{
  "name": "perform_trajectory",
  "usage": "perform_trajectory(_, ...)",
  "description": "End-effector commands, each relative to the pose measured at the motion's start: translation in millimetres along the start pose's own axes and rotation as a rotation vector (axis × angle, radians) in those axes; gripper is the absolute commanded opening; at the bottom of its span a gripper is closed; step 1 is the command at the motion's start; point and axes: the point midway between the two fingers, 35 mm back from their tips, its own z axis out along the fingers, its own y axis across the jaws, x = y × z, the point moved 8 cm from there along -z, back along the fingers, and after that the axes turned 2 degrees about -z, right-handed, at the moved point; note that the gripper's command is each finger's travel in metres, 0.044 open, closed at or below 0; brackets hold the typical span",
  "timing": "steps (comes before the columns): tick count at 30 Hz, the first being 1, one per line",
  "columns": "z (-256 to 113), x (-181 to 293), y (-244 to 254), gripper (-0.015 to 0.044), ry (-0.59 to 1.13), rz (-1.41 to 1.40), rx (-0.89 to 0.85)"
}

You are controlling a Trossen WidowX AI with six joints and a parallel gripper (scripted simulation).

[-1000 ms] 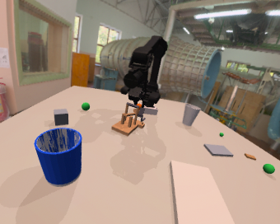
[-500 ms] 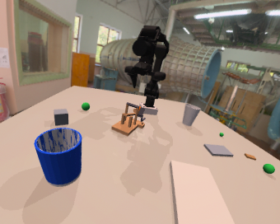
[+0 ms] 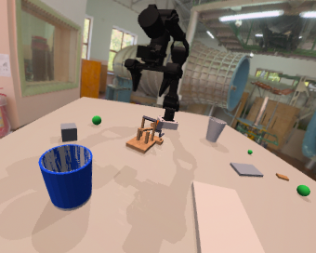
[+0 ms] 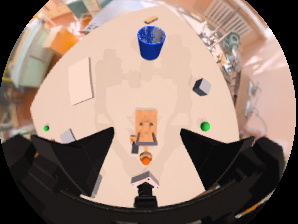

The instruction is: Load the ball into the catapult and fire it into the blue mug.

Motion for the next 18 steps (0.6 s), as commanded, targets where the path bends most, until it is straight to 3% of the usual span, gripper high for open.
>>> perform_trajectory(1,-6,-44,-3,0.0440,-0.142,0.008,-0.010)
perform_trajectory(10,-21,-124,-11,0.0440,-0.424,0.017,-0.018)
perform_trajectory(18,-22,-129,-12,0.0440,-0.441,0.018,-0.019)
